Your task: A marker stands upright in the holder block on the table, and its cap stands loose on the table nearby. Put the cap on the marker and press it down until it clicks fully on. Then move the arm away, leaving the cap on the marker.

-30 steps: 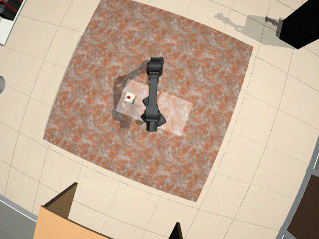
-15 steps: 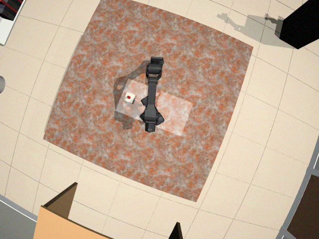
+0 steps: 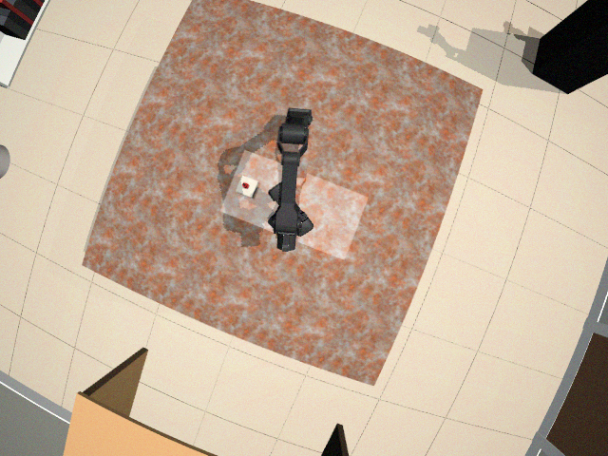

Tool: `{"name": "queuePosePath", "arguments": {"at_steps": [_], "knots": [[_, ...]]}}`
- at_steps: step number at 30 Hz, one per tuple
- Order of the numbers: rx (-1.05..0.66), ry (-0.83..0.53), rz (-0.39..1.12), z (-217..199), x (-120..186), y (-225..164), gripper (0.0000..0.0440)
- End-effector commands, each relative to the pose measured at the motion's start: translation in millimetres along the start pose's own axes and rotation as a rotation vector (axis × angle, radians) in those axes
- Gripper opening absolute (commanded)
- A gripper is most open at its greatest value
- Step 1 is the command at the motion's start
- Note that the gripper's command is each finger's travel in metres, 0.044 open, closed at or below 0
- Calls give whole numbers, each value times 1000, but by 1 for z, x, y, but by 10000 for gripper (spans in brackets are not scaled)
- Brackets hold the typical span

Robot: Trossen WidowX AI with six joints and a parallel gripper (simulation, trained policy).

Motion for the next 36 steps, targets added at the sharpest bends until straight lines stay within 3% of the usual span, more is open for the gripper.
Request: {"name": "queuePosePath", "arguments": {"at_steps": [1, 8, 12, 14, 20, 36], "knots": [[25, -20, 8, 2, -16, 2, 270], [61, -31, 1, 3, -32, 2, 256], [78, -35, -8, 3, -37, 1, 226], [84, -34, -16, 2, -38, 1, 196], [99, -10, -49, -1, -28, 0, 43], [91, 84, -118, -18, 25, 11, 47]]}}
Point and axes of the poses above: the point midway between the two fingers, 35 mm back from their tips, its own x axis back along the fingers, its own z axis across the jaws, y = z × x, the point moved 8 cm from there along x, back along the fingers, and after that the axes turned 13 degrees about -x, right-handed, at the moved point
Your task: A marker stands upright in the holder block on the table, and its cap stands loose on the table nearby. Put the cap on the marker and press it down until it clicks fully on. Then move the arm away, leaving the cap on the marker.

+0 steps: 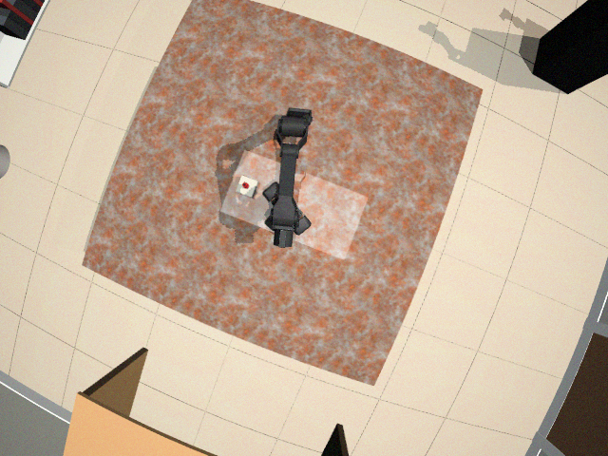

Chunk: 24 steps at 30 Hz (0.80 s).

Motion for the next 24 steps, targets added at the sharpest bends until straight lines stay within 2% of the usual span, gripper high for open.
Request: {"name": "queuePosePath", "arguments": {"at_steps": [1, 24], "knots": [[-8, 26, -21, -9, 17, 6, 46], [-105, 57, 19, -81, 51, 49, 16]]}}
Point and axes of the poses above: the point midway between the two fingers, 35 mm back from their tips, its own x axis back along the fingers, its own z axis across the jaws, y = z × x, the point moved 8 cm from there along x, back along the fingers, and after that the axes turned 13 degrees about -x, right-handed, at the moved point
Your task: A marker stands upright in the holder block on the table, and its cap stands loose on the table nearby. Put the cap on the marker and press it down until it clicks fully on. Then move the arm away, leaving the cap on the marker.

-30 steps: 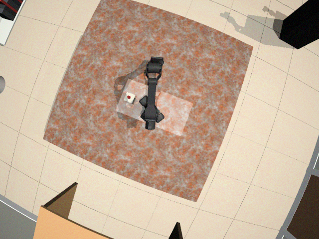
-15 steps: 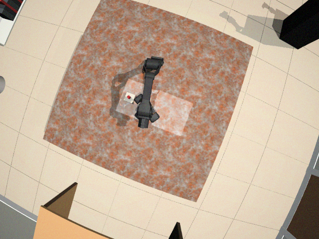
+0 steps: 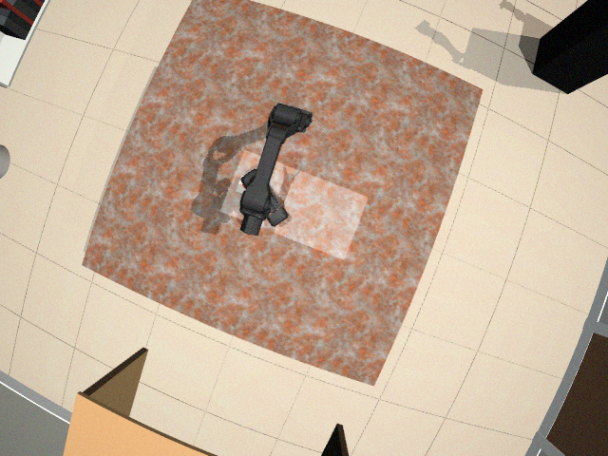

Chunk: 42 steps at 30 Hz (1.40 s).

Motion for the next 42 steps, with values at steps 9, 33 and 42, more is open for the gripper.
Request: {"name": "queuePosePath", "arguments": {"at_steps": [9, 33, 42], "knots": [[-70, 20, 15, -45, 13, 28, 0], [-140, 28, 62, -78, -10, 56, 0], [-118, 21, 88, -76, -32, 58, 0]]}}
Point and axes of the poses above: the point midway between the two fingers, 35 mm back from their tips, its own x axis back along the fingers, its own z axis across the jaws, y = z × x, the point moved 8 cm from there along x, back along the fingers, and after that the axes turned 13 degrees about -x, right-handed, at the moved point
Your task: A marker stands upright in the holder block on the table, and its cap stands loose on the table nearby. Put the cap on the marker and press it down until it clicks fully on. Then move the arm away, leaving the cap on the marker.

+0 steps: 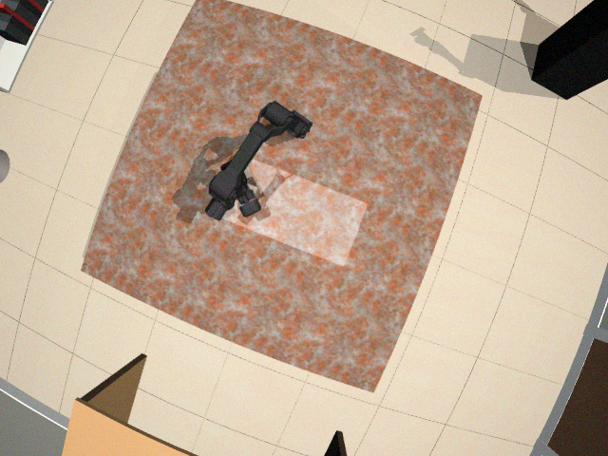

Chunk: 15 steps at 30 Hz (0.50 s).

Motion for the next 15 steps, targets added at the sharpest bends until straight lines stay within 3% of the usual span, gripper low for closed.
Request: {"name": "queuePosePath", "arguments": {"at_steps": [1, 11, 13, 15], "knots": [[17, -9, 24, 1, -15, 2, 0], [58, -12, 35, 2, -41, 5, 2], [60, -21, 35, 2, -45, 6, 54], [67, -27, 45, 0, -49, 5, 61]]}}
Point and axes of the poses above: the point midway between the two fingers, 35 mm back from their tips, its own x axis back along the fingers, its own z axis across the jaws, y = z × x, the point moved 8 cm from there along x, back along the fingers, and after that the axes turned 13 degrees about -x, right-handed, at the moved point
